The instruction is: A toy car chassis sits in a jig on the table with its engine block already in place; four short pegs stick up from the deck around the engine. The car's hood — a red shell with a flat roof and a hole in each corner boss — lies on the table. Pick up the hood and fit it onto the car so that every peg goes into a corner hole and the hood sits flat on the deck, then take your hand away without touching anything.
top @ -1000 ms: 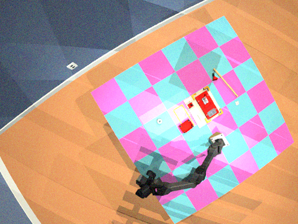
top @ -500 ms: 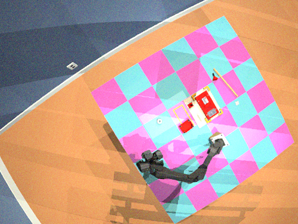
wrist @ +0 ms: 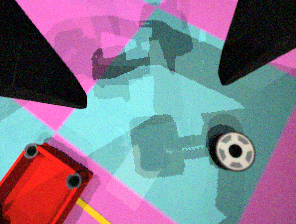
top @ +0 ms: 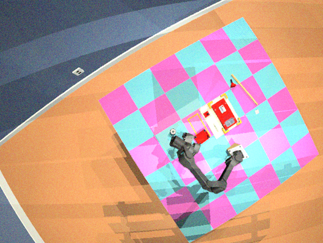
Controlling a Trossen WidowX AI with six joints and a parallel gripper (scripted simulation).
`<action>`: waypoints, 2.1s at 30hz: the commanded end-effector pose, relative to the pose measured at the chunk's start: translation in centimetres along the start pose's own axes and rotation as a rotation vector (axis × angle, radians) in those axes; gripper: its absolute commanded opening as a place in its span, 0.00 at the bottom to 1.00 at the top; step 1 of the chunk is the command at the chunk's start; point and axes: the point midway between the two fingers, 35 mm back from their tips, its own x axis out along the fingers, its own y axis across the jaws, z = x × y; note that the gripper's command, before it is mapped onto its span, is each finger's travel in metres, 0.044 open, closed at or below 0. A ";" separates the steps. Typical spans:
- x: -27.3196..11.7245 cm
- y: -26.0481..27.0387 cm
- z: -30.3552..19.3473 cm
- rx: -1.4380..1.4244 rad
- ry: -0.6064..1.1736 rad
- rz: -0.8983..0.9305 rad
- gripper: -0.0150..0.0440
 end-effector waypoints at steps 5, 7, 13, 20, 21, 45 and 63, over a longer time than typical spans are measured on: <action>-0.3 -10.7 7.0 0.564 0.035 -0.101 1.00; -0.4 -12.4 7.5 0.655 0.050 -0.109 1.00; -0.4 -12.7 7.5 0.667 0.052 -0.110 1.00; -0.3 -12.7 7.5 0.667 0.052 -0.110 1.00; -0.2 -12.7 7.5 0.667 0.051 -0.110 1.00; 2.0 -12.9 7.4 0.667 0.050 -0.110 1.00; 3.6 -13.1 7.1 0.667 0.050 -0.110 1.00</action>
